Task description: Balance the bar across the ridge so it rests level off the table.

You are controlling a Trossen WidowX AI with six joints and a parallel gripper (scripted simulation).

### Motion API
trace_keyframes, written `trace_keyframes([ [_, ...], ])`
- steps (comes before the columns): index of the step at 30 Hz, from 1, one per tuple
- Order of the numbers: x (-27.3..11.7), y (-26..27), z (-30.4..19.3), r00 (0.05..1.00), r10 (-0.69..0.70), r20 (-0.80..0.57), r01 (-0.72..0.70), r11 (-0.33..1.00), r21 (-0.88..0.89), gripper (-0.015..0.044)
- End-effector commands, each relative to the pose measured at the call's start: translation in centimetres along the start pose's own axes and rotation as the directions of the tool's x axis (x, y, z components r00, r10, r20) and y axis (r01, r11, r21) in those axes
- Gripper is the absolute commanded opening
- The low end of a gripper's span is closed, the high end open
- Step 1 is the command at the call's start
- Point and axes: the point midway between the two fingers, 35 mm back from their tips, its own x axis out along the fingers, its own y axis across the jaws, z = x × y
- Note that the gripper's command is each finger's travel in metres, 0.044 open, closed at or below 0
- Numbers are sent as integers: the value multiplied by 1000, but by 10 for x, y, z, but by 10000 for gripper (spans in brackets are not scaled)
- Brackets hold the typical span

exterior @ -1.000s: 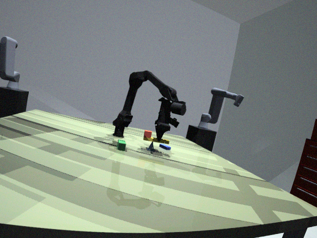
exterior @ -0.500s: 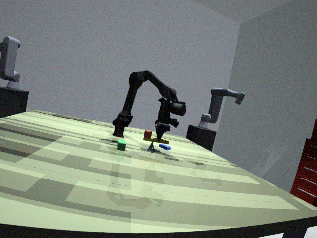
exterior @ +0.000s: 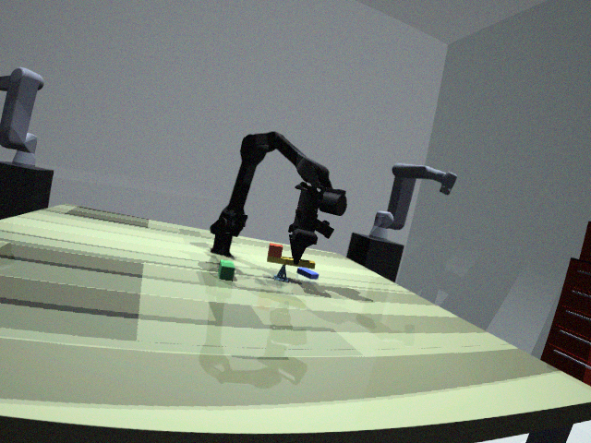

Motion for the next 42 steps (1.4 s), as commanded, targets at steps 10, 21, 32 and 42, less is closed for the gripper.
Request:
trace_keyframes([
  [10,1,0,0,1000,0,2,0,1000,1,0],
  [21,2,0,0,1000,0,2,0,1000,1,0],
  [32,3,0,0,1000,0,2,0,1000,1,0],
  [42,4,0,0,1000,0,2,0,1000,1,0],
])
